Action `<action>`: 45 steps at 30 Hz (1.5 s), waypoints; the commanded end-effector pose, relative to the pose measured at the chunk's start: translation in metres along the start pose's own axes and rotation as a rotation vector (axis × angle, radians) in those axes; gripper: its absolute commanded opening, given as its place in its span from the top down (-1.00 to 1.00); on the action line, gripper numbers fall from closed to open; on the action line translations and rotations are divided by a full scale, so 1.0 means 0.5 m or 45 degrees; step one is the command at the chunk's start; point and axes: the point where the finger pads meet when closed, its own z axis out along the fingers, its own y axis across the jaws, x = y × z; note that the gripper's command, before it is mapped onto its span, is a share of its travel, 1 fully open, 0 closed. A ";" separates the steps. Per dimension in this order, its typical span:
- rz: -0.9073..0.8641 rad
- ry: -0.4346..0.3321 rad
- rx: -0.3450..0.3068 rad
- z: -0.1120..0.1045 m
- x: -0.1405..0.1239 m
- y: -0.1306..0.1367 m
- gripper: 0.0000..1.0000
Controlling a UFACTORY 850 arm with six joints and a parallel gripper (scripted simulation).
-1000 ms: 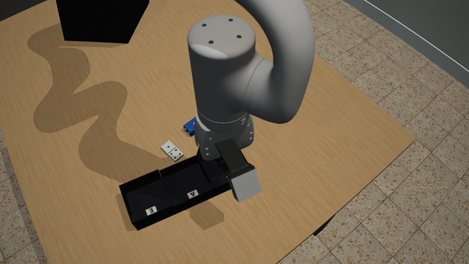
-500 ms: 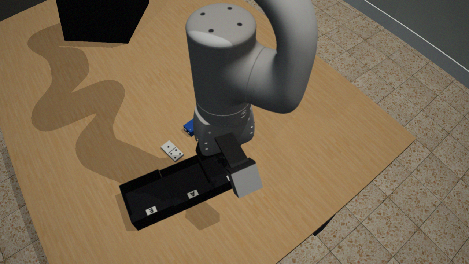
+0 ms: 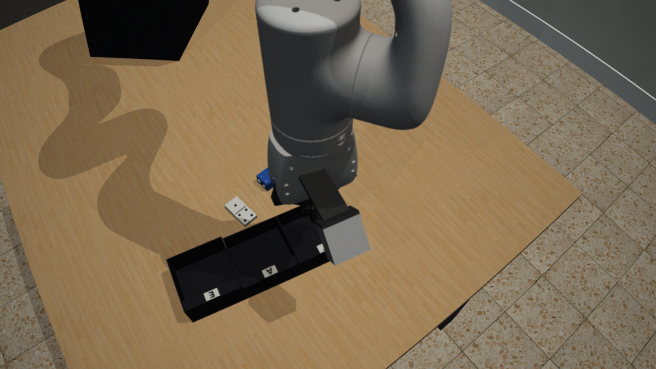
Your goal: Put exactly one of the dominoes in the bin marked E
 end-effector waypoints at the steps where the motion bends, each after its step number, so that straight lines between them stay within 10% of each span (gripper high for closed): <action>1: 0.000 0.001 -0.001 -0.037 0.002 0.000 0.85; 16: 0.000 0.001 -0.001 -0.254 0.002 0.000 0.85; 29: 0.000 0.001 -0.001 -0.254 0.002 0.000 0.85; 30: 0.064 0.001 -0.001 -0.244 -0.010 -0.005 0.18; 45: 0.678 -0.009 -0.007 -0.113 -0.172 -0.067 0.18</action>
